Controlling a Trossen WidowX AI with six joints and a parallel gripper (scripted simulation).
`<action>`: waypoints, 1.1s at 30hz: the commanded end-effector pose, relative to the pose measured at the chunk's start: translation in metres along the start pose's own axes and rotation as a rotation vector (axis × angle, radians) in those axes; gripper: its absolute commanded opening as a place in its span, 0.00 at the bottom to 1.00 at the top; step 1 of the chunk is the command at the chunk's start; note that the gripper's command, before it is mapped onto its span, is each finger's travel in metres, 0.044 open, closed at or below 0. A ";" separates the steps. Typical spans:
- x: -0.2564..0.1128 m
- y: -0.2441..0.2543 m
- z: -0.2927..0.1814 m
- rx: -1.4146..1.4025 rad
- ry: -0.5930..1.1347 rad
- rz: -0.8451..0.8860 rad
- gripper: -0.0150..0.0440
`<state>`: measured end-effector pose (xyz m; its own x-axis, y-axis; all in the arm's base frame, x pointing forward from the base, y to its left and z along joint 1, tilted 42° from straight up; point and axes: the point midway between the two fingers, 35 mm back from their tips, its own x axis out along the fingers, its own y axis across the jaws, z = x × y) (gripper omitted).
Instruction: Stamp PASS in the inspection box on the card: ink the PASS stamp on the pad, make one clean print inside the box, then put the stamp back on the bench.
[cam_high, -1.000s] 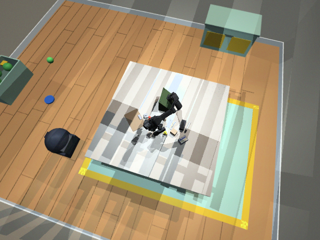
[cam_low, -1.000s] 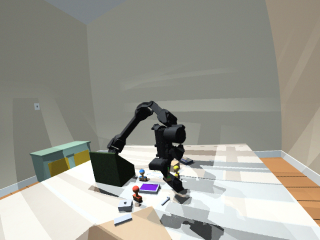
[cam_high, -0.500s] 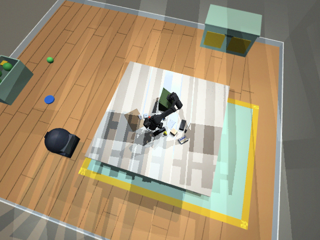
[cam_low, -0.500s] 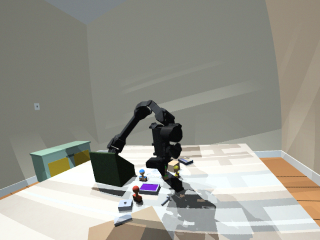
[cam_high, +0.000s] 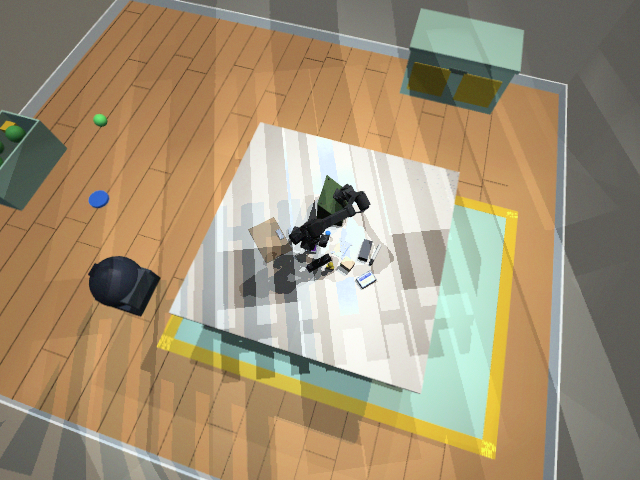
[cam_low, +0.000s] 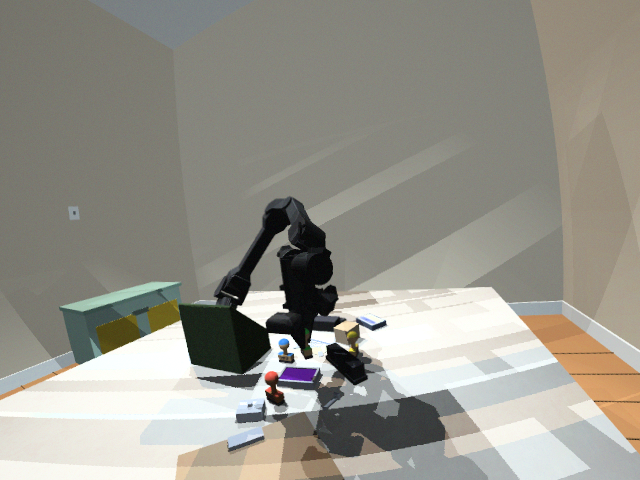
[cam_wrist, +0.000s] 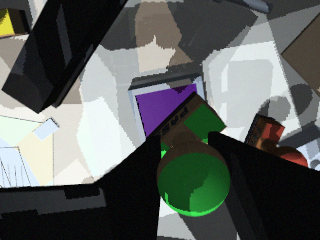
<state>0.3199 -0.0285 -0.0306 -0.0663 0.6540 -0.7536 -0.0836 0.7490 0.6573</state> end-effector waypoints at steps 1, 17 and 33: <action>-0.001 0.000 -0.014 -0.004 -0.002 -0.004 0.25; 0.006 0.001 -0.031 -0.003 -0.001 -0.003 0.25; 0.017 0.001 -0.031 -0.003 -0.001 -0.003 0.25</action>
<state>0.2884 -0.0227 -0.0410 -0.0632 0.6496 -0.7577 -0.0892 0.7525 0.6526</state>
